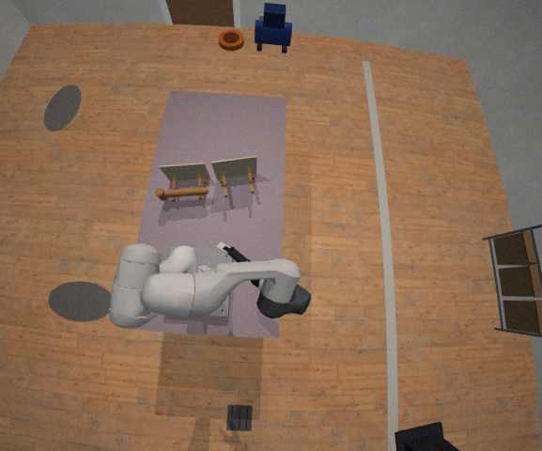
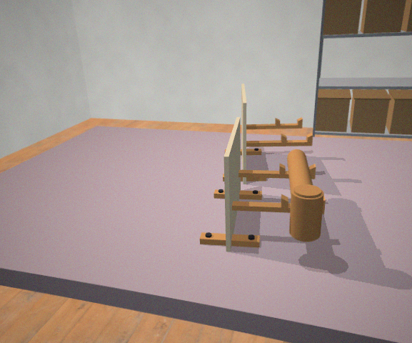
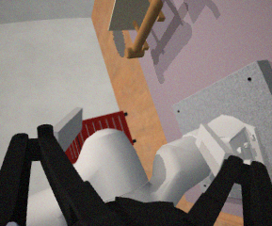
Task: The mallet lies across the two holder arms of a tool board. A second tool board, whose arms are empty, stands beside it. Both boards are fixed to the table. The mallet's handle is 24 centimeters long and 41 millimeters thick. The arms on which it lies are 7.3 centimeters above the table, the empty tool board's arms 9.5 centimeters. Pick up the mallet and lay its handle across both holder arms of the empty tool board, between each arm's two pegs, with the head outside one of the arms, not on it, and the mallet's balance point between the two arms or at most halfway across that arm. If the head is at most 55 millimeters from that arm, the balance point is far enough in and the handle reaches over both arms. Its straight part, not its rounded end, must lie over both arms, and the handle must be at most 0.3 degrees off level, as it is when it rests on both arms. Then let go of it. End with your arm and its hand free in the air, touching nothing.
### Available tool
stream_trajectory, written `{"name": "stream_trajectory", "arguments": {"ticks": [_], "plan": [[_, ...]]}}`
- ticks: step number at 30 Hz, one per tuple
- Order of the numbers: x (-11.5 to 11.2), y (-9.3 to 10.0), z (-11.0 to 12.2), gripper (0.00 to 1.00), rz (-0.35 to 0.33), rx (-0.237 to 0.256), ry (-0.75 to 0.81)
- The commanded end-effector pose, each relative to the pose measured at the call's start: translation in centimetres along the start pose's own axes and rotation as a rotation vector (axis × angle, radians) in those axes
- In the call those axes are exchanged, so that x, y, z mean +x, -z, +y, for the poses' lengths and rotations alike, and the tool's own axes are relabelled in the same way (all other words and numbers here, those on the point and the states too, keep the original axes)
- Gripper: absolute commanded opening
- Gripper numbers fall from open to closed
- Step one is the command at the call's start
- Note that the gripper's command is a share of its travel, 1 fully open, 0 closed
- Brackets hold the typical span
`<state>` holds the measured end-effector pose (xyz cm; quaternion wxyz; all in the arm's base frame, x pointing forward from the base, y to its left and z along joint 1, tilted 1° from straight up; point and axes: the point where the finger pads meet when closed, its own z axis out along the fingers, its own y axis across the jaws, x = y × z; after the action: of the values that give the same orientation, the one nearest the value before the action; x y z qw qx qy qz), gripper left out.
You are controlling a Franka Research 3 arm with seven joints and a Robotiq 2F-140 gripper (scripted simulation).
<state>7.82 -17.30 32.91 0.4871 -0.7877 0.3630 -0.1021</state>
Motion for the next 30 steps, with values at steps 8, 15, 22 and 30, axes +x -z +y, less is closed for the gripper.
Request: {"name": "stream_trajectory", "arguments": {"ticks": [8,15,22,30], "plan": [[0.0,0.0,0.0,1.00,0.000,0.000,0.000],[0.0,0.0,0.0,1.00,0.000,0.000,0.000],[0.5,-0.1,-0.5,1.00,0.000,-0.017,-0.005],[5.5,-1.8,-5.9,1.00,0.019,-0.189,-0.063]]}}
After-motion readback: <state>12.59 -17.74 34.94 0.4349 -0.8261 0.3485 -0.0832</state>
